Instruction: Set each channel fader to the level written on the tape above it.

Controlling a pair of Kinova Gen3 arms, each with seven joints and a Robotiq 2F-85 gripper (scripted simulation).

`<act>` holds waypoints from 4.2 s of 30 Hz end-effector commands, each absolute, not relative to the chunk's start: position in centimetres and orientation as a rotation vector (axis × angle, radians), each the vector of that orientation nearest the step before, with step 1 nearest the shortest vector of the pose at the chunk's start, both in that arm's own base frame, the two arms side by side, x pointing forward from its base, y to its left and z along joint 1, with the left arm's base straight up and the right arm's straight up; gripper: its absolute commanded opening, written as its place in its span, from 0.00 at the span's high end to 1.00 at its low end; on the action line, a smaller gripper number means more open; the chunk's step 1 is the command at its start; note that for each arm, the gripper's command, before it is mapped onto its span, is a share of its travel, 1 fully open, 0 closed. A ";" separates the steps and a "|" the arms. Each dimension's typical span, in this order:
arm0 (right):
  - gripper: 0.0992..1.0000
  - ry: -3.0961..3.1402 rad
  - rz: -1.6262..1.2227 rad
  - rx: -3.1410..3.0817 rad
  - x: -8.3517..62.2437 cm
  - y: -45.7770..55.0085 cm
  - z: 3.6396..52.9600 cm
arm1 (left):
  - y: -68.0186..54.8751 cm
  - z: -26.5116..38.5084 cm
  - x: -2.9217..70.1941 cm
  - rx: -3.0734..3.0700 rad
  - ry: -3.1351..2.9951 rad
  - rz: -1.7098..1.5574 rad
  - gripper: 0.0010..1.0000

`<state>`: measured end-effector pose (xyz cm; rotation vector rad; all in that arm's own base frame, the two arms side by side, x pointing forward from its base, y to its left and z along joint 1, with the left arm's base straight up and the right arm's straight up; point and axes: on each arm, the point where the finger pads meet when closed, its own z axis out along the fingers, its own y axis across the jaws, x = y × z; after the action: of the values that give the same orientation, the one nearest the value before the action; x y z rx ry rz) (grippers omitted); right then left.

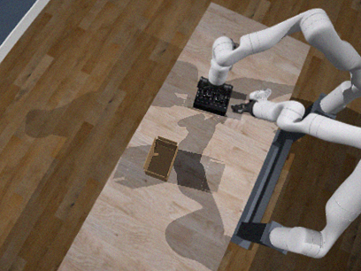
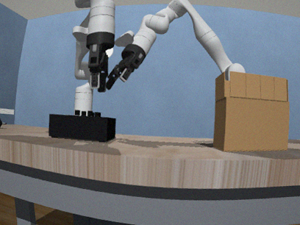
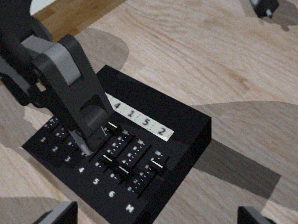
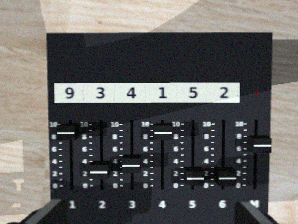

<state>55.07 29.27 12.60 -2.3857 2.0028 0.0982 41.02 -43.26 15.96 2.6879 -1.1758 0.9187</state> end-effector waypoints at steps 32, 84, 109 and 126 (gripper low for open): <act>0.00 1.998 0.097 -2.386 55.2 29.3 12.7 | -43.3 16.1 41.1 2.686 -1.174 0.921 0.00; 0.00 2.193 0.007 -2.246 54.7 26.3 19.1 | -43.3 16.1 41.1 2.686 -1.174 0.921 0.00; 0.00 1.998 0.097 -2.386 53.2 33.5 15.6 | -43.3 16.1 41.1 2.686 -1.174 0.921 0.00; 0.00 1.998 0.097 -2.386 53.2 33.5 15.6 | -43.3 16.1 41.1 2.686 -1.174 0.921 0.00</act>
<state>53.11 33.51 15.50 -2.3877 1.9995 0.0986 41.02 -43.26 15.96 2.6879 -1.1758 0.9187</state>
